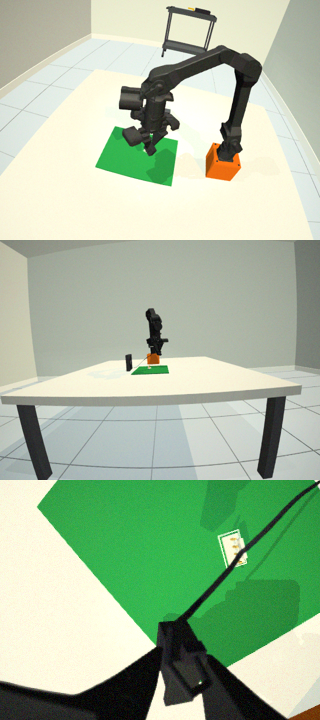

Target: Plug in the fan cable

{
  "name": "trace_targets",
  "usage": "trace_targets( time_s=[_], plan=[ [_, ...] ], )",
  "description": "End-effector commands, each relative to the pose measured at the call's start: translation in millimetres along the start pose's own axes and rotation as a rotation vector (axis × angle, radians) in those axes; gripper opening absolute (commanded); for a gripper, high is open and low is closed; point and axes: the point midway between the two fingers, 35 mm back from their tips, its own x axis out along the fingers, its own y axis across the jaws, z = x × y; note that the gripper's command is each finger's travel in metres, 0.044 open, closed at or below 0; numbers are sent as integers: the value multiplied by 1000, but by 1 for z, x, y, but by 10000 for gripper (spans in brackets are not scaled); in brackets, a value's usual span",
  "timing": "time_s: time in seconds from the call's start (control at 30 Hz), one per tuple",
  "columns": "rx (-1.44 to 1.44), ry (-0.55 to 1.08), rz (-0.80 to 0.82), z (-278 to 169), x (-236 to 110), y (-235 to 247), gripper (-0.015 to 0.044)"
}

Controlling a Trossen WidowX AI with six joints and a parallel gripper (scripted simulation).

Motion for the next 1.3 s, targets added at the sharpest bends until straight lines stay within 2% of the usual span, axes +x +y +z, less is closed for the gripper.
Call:
trace_targets(
  time_s=[0.0, 0.23, 1.27],
  plan=[
    [-108, -34, -18, 0, -2, 3, 0],
    [-117, -51, -25, 0, 0, 3, 0],
    [-167, -416, -116, 5, 40, 12, 0]
  ],
)
